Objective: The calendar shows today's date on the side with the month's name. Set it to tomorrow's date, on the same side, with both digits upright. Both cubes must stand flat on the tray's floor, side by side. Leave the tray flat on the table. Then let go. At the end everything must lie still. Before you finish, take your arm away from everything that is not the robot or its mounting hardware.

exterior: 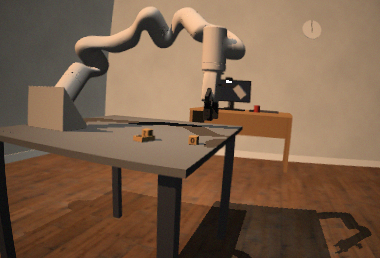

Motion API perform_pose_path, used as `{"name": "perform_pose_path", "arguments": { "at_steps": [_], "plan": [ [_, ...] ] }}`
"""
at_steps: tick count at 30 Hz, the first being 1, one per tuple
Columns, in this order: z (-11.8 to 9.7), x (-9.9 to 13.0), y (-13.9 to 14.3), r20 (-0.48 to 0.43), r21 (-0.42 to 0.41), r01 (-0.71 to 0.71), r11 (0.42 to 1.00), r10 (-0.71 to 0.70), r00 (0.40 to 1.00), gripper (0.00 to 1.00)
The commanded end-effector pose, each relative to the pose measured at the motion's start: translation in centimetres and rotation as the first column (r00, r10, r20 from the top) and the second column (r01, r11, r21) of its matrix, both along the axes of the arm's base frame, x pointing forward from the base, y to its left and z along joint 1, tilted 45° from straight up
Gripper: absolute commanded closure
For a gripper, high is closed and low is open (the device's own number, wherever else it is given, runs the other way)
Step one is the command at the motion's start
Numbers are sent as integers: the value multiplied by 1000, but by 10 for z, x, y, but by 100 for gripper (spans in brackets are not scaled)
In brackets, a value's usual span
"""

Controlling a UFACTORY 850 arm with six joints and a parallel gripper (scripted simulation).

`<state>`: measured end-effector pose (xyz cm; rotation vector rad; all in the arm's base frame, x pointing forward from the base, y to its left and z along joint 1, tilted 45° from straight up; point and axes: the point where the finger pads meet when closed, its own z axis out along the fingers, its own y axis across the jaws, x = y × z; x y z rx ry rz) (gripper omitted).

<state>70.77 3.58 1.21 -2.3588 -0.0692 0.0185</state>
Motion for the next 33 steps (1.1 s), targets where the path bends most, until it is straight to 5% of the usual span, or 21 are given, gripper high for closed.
{"name": "perform_pose_path", "arguments": {
  "at_steps": [1,12,15,21,30,33],
  "plan": [
    [1,0,-1,29,1,-27,1000,27,999,0],
    [1,-14,-4,312,-36,-311,950,306,900,0],
    [1,-15,-5,328,-41,-328,944,322,888,0],
    [1,-22,-6,462,-97,-463,881,452,763,0],
    [2,-34,-9,624,-224,-627,746,604,496,0],
    [2,-36,-9,635,-236,-638,733,614,469,0]
  ]
}}
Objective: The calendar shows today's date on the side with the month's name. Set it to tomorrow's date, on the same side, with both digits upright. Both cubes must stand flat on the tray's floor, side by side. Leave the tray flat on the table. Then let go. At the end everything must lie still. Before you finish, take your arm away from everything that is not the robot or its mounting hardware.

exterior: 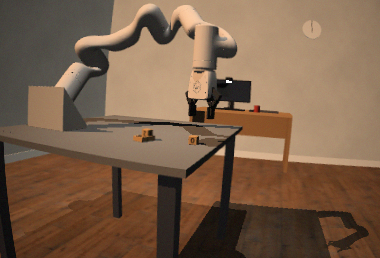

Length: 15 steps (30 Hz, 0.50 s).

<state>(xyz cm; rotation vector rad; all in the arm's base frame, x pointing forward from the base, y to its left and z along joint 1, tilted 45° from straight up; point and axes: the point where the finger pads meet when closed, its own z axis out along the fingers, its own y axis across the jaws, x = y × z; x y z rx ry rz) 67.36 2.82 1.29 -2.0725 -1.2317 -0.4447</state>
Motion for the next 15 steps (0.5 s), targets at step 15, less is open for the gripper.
{"name": "perform_pose_path", "arguments": {
  "at_steps": [15],
  "plan": [
    [2,-19,-4,380,-47,-365,930,354,854,0]
  ]
}}
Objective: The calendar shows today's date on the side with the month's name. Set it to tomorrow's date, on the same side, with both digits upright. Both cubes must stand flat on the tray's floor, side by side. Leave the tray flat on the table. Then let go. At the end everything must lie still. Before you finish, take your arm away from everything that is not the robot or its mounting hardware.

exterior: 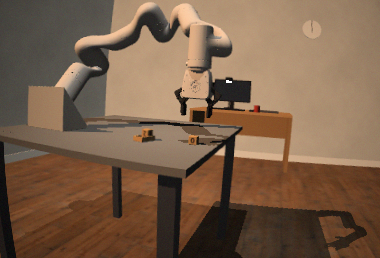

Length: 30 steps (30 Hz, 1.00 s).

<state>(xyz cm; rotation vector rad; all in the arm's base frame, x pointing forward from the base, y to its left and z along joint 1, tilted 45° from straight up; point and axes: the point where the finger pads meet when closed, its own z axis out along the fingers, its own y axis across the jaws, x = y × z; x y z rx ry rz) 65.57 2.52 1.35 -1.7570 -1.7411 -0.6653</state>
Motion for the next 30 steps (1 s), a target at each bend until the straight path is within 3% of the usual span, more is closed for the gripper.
{"name": "perform_pose_path", "arguments": {
  "at_steps": [1,5,6,30],
  "plan": [
    [1,-1,-1,49,5,-31,1000,31,998,0],
    [1,-2,-1,60,6,-42,999,42,997,0],
    [1,-2,-1,60,6,-42,999,42,997,53],
    [1,-2,-1,60,6,-42,999,42,997,53]
  ]
}}
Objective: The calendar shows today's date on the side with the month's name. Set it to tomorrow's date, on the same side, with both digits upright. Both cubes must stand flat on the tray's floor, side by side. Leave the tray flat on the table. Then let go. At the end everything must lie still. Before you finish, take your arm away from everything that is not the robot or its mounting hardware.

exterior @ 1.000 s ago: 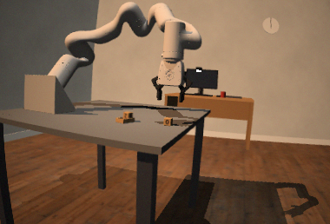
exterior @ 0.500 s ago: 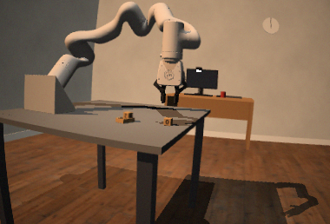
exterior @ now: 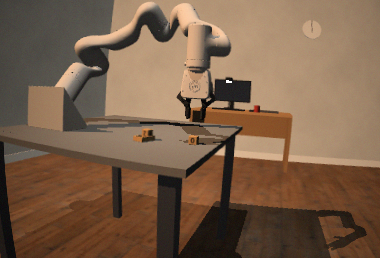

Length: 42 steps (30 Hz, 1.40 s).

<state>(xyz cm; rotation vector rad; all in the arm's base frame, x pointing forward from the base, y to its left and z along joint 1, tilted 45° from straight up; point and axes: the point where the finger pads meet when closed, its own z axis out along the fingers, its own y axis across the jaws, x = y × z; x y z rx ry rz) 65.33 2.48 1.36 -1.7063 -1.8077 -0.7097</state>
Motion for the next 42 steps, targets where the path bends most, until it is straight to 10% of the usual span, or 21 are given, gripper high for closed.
{"name": "perform_pose_path", "arguments": {
  "at_steps": [1,42],
  "plan": [
    [1,1,-1,2,0,1,1000,-1,1000,53],
    [-17,0,16,2,0,1,1000,-1,1000,53]
  ]
}}
